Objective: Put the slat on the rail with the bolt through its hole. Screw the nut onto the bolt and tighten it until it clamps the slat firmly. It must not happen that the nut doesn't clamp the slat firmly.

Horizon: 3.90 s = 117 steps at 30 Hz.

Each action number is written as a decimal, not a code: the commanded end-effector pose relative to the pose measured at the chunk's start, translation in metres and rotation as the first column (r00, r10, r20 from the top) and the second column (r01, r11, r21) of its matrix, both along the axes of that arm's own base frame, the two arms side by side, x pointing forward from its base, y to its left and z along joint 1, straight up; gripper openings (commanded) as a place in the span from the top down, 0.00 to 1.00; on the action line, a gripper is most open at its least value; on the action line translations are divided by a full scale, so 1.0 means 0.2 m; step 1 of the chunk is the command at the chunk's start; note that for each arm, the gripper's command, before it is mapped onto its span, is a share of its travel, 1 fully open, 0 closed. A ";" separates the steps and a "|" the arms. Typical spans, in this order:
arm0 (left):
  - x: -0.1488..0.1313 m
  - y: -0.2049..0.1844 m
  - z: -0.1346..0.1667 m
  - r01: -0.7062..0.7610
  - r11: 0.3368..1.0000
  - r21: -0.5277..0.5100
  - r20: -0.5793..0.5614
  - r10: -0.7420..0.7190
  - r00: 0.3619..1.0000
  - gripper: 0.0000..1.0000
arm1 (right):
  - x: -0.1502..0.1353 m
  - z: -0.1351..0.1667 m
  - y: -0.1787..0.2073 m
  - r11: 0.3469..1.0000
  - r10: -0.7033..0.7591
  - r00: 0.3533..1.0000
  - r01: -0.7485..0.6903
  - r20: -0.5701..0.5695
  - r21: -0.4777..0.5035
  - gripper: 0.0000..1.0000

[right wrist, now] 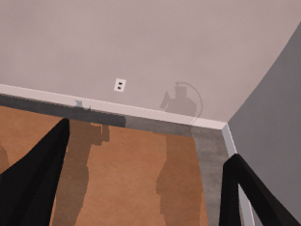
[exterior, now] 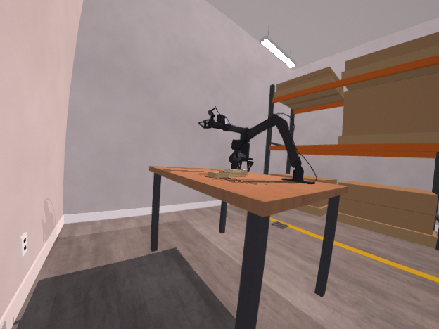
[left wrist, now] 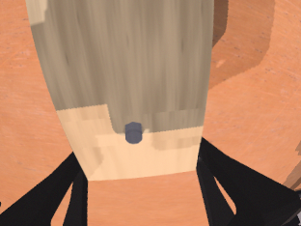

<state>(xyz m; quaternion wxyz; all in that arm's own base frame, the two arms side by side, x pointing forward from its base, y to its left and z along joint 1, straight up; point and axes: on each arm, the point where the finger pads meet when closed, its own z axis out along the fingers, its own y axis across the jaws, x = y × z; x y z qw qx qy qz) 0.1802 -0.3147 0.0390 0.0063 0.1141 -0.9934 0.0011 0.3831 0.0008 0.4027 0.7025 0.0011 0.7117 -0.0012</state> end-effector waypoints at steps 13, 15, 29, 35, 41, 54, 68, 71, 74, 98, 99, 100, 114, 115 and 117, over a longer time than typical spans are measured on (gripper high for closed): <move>0.01 -0.01 0.02 0.000 1.000 -0.010 0.006 0.000 1.000 0.00 | -0.01 0.05 0.00 1.000 0.003 1.000 -0.003 0.026 0.000 0.00; 0.00 -0.01 0.03 0.000 1.000 -0.009 0.006 0.000 1.000 0.00 | -0.01 0.05 0.00 1.000 0.003 1.000 -0.003 0.026 0.000 0.00; 0.00 -0.01 0.25 -0.001 1.000 -0.009 0.030 0.001 1.000 0.00 | -0.01 0.05 0.00 1.000 0.003 1.000 -0.003 0.026 0.000 0.00; 0.00 -0.01 0.24 -0.001 1.000 -0.002 0.026 0.001 1.000 0.00 | -0.01 0.05 0.00 1.000 0.003 1.000 -0.003 0.026 0.000 0.00; 0.00 -0.01 0.24 -0.001 1.000 -0.002 0.026 0.001 1.000 0.00 | -0.01 0.05 0.00 1.000 0.003 1.000 -0.003 0.026 0.000 0.00; 0.00 -0.01 0.22 0.000 1.000 -0.007 0.019 0.000 1.000 0.00 | -0.01 0.05 0.00 1.000 0.003 1.000 -0.003 0.026 0.000 0.00; 0.39 0.07 0.43 0.060 0.975 -0.212 0.220 -0.013 0.975 0.00 | -0.01 0.05 0.00 1.000 0.003 1.000 -0.003 0.026 0.000 0.00; 0.49 0.11 0.50 0.083 0.965 -0.249 0.283 -0.009 0.959 0.00 | -0.01 0.05 0.00 1.000 0.003 1.000 -0.003 0.026 0.000 0.00; 0.58 0.16 0.56 0.108 0.954 -0.279 0.347 -0.004 0.938 0.00 | -0.01 0.05 0.00 1.000 0.003 1.000 -0.003 0.026 0.000 0.00; 1.03 0.63 1.06 0.240 0.937 -0.253 0.760 0.039 0.648 0.00 | -0.01 0.05 0.00 1.000 0.003 1.000 -0.003 0.026 0.000 0.00; 1.04 0.66 1.09 0.243 0.939 -0.243 0.777 0.039 0.628 0.00 | -0.01 0.05 0.00 1.000 0.003 1.000 -0.003 0.026 0.000 0.00; 1.06 0.69 1.11 0.245 0.941 -0.233 0.794 0.038 0.607 0.00 | -0.01 0.05 0.00 1.000 0.003 1.000 -0.003 0.026 0.000 0.00; 1.13 1.09 1.46 0.211 0.976 -0.053 0.950 -0.016 0.312 0.00 | -0.01 0.05 0.00 1.000 0.003 1.000 -0.003 0.026 0.000 0.00; 1.13 1.09 1.46 0.211 0.976 -0.053 0.950 -0.016 0.312 0.00 | -0.01 0.05 0.00 1.000 0.003 1.000 -0.003 0.026 0.000 0.00; 1.13 1.16 1.51 0.195 0.981 -0.020 0.963 -0.033 0.266 0.00 | -0.01 0.05 0.00 1.000 0.003 1.000 -0.003 0.026 0.000 0.00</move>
